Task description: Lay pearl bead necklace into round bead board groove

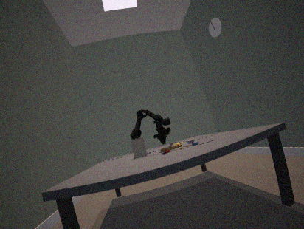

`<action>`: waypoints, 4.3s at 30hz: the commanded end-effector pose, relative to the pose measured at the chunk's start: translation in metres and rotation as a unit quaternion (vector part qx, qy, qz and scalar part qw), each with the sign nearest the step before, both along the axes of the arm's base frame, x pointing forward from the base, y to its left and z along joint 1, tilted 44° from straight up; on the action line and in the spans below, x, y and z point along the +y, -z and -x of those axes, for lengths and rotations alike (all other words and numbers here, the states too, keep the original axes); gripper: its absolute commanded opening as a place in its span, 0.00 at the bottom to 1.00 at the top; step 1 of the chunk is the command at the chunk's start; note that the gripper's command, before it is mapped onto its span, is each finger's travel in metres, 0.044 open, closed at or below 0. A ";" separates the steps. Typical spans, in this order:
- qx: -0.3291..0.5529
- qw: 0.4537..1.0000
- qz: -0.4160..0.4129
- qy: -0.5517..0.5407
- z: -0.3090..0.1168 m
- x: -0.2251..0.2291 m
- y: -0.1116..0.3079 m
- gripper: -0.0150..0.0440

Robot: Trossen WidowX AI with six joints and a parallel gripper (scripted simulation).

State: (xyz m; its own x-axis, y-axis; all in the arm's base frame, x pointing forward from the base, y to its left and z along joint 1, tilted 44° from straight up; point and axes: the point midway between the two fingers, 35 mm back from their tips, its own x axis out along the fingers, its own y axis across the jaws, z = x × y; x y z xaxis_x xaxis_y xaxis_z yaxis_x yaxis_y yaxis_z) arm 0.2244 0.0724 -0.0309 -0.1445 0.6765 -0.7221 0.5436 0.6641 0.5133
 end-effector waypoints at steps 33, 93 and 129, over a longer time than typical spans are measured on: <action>-0.005 1.000 -0.001 -0.006 0.006 0.024 0.024 0.32; -0.005 1.000 -0.003 -0.005 0.016 0.020 0.026 0.52; -0.098 0.989 -0.022 -0.110 0.005 -0.007 0.007 0.73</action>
